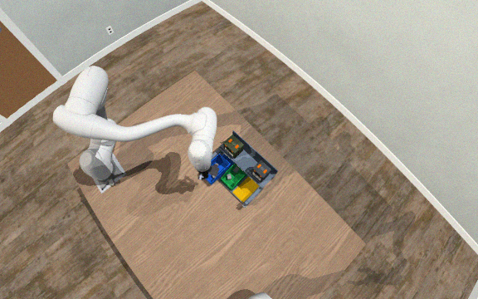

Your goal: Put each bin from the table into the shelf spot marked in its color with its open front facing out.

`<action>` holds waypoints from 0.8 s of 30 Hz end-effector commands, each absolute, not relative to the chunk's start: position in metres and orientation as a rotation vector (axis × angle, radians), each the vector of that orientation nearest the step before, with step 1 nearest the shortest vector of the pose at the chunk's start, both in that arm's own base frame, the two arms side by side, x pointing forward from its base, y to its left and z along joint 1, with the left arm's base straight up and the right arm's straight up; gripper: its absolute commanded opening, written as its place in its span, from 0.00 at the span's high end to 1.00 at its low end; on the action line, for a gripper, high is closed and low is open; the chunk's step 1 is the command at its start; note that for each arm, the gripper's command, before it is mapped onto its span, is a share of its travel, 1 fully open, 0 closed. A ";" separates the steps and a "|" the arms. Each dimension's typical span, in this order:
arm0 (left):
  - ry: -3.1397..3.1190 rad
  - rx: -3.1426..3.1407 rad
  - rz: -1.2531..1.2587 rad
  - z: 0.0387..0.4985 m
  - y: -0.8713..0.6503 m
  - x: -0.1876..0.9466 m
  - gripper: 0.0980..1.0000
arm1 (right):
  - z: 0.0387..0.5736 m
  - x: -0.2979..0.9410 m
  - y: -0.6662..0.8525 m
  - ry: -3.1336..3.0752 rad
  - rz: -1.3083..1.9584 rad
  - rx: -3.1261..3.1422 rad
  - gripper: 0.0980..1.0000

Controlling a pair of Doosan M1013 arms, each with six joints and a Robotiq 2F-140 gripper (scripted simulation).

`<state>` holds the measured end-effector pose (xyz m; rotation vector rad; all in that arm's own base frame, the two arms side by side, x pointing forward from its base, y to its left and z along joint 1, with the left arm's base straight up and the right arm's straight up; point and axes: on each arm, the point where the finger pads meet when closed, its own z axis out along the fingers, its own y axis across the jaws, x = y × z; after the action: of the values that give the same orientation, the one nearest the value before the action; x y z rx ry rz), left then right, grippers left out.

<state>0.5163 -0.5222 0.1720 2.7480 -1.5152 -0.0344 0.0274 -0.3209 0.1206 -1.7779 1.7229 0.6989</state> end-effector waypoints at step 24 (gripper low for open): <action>-2.129 2.311 0.002 0.163 -0.508 0.486 1.00 | 0.121 0.028 -0.321 1.723 0.698 -1.778 0.00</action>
<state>0.4855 -0.5079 0.1625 2.3104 -2.1288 -0.0001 0.0274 -0.3209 0.1206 -1.7779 1.7229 0.6989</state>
